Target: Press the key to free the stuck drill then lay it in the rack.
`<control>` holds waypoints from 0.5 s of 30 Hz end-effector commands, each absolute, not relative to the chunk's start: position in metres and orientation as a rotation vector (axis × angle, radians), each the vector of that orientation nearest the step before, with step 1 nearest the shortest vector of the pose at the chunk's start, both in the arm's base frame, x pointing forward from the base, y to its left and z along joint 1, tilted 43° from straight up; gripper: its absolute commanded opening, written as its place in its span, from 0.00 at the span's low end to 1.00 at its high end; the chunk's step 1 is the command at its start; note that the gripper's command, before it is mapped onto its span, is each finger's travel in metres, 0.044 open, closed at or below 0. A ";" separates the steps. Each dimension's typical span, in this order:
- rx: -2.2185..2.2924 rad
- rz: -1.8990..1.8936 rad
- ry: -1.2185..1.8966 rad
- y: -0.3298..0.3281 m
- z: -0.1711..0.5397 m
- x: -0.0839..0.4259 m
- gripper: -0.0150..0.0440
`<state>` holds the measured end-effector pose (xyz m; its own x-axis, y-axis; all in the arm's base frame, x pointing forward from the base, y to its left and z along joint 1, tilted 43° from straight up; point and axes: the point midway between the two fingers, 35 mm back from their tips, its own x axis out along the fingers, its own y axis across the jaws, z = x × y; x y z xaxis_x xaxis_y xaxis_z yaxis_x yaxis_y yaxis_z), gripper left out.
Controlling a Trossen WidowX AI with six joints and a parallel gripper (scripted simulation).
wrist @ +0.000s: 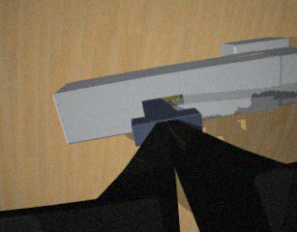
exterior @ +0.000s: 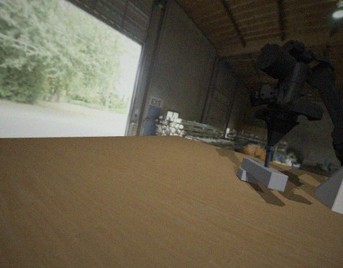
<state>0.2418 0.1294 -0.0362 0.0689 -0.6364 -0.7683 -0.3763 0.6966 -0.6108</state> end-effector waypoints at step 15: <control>-0.870 -0.282 1.584 0.108 -0.053 0.244 0.30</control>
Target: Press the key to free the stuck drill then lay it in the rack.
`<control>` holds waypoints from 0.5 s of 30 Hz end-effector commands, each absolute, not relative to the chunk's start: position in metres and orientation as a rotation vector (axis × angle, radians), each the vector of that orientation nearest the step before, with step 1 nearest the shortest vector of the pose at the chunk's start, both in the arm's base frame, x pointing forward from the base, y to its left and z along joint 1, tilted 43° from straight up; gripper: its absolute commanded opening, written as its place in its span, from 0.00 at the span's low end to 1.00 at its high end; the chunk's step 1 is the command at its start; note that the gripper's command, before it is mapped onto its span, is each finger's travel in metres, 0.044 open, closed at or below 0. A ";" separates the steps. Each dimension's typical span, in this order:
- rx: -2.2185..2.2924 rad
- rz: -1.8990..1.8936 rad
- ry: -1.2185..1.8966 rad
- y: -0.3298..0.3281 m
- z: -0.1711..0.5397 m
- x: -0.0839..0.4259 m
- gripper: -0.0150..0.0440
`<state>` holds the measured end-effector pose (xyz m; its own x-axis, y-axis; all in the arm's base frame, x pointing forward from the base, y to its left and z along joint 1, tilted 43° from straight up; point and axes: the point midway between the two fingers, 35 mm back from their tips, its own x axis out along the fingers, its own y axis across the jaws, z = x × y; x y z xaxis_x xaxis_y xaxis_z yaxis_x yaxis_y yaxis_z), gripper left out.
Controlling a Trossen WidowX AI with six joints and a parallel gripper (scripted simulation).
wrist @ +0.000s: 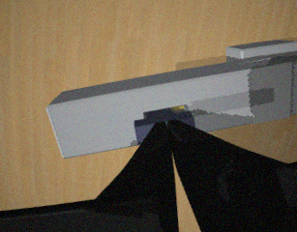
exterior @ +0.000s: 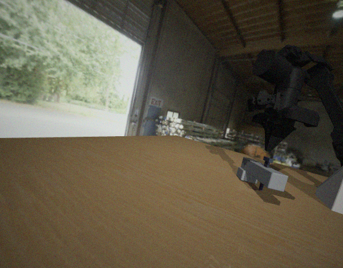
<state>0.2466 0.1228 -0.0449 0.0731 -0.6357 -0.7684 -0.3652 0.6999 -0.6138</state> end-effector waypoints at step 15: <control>-0.910 -0.231 1.588 0.156 -0.003 0.247 0.97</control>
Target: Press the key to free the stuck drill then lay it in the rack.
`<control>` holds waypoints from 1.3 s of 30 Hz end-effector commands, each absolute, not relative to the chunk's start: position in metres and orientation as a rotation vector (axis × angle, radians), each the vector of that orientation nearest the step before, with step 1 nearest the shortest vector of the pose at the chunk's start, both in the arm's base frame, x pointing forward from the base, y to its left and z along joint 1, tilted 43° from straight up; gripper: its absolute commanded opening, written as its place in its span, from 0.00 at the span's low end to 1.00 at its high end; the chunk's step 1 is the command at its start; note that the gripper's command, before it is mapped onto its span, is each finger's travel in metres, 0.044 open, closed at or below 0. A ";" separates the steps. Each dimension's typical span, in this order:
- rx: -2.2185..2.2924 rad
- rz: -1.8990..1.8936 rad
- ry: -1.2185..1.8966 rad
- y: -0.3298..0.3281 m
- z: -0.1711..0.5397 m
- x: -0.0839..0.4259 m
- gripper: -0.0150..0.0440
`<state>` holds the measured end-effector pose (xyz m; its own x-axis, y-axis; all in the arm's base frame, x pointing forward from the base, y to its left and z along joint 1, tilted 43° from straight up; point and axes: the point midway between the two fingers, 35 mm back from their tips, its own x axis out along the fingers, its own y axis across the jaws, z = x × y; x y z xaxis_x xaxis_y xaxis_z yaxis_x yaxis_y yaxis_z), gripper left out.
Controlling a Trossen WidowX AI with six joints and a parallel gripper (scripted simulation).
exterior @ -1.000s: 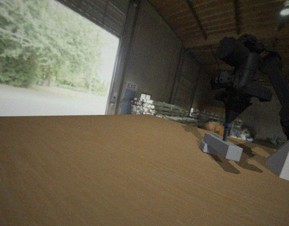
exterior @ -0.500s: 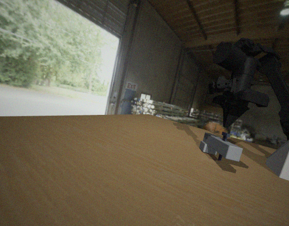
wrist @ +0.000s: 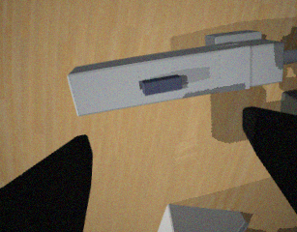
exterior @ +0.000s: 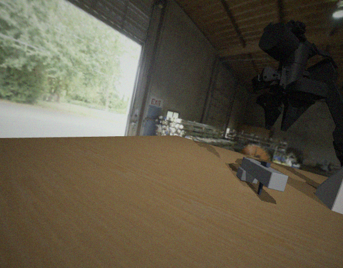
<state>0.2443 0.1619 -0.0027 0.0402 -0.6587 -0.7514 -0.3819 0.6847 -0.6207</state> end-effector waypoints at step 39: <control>-1.996 1.127 1.637 -0.020 0.022 0.303 1.00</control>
